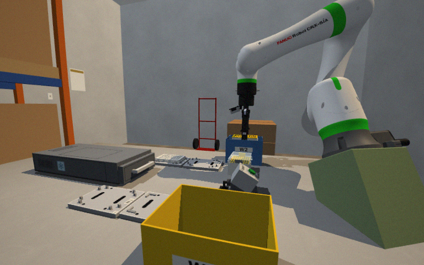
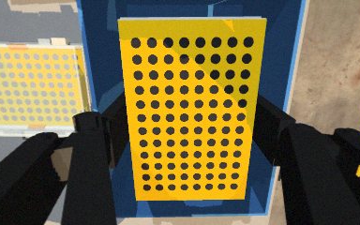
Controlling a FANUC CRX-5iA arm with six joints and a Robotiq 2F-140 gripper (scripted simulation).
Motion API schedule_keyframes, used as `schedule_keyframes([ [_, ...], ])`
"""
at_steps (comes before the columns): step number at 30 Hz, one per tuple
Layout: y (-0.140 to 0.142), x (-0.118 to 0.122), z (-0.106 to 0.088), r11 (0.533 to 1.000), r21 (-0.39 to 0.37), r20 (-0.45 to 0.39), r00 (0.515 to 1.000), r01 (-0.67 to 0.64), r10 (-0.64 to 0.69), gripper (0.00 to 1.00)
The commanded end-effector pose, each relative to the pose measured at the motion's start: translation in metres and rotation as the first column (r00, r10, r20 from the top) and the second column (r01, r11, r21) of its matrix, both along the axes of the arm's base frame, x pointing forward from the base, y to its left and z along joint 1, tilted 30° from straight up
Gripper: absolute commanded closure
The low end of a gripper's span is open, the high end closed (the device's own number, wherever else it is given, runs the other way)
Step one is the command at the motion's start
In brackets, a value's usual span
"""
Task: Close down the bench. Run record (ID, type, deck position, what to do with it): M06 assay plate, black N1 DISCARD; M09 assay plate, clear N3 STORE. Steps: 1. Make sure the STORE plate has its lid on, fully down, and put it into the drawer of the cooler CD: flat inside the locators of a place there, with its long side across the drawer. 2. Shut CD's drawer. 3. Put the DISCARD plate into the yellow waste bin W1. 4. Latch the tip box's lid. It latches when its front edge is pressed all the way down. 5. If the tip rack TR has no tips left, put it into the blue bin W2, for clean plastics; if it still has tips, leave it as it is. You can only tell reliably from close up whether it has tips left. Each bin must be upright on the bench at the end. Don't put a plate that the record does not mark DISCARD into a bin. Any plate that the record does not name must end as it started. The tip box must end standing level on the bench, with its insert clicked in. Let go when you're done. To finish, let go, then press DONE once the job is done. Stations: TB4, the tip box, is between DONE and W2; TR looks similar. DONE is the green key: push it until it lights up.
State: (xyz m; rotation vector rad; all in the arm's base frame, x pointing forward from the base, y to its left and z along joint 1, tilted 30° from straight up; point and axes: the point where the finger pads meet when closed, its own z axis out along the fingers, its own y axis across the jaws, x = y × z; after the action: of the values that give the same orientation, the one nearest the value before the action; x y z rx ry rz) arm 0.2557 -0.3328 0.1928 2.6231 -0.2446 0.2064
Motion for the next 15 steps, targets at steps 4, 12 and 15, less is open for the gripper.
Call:
schedule_keyframes([
  [4, -0.0039, 0.0011, -0.006, 1.0, -0.001, 0.001, 1.0, 0.0, 0.0, 0.9],
  [12, -0.0072, 0.0018, -0.0119, 1.0, -0.001, 0.001, 1.0, 0.0, 0.0, 0.9],
  [15, -0.0071, 0.0018, -0.0118, 1.0, -0.001, 0.001, 1.0, 0.0, 0.0, 0.9],
])
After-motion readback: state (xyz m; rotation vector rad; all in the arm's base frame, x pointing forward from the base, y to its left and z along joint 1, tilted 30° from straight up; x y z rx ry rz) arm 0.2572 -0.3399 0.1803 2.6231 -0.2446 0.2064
